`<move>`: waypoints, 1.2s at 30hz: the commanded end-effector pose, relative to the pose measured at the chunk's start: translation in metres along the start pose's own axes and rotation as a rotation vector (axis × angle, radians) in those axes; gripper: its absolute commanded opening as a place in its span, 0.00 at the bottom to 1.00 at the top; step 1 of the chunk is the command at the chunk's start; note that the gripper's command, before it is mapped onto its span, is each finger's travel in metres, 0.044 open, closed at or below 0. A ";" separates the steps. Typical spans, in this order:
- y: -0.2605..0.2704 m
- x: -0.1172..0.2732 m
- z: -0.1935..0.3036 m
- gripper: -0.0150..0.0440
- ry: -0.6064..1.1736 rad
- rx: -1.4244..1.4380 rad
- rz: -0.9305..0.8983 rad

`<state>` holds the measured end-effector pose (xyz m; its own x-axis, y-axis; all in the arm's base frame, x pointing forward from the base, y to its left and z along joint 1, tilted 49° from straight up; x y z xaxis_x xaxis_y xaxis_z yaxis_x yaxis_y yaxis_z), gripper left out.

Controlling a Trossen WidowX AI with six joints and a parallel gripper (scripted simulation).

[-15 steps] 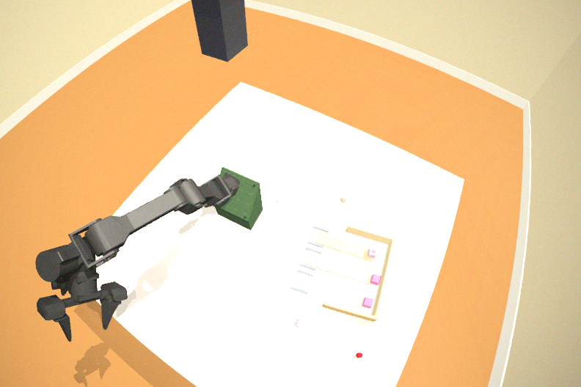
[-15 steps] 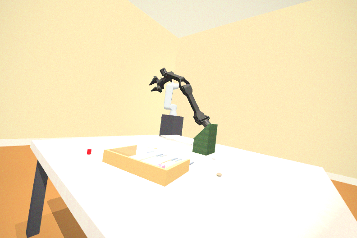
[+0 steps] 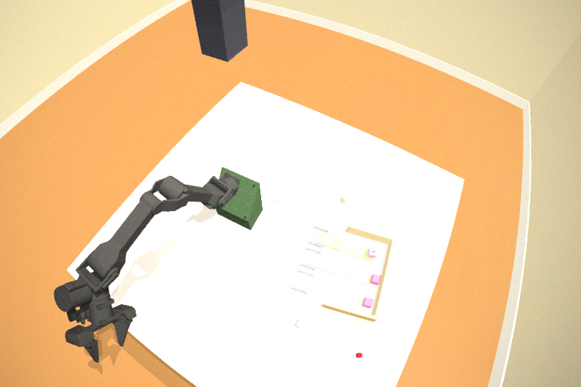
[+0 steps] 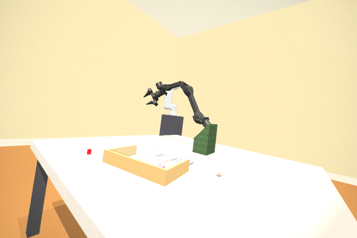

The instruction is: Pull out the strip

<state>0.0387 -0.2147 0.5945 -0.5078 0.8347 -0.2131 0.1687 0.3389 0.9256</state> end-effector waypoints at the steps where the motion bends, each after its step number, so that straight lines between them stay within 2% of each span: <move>1: -0.029 -0.035 0.016 0.93 0.049 0.093 0.006; 6: -0.071 -0.079 0.058 0.93 0.122 0.228 0.022; 11: -0.113 -0.111 0.121 0.93 0.208 0.386 0.039; 19: -0.174 -0.120 0.249 0.93 0.368 0.687 0.036; 27: -0.226 -0.066 0.374 0.93 0.536 1.046 -0.033; 36: -0.277 0.048 0.469 0.93 0.686 1.507 -0.215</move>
<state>0.3684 -0.1010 0.2110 -0.8039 0.5480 0.2312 0.5269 0.8365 -0.1506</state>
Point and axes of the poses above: the point midway between the two fingers, 35 mm back from their tips, its own x axis back along the fingers, its own y axis across the jaws, z = x × y, the point moved 5 cm from there along x, back along the fingers, and after that the axes turned 13 degrees about x, right-handed, at the moved point
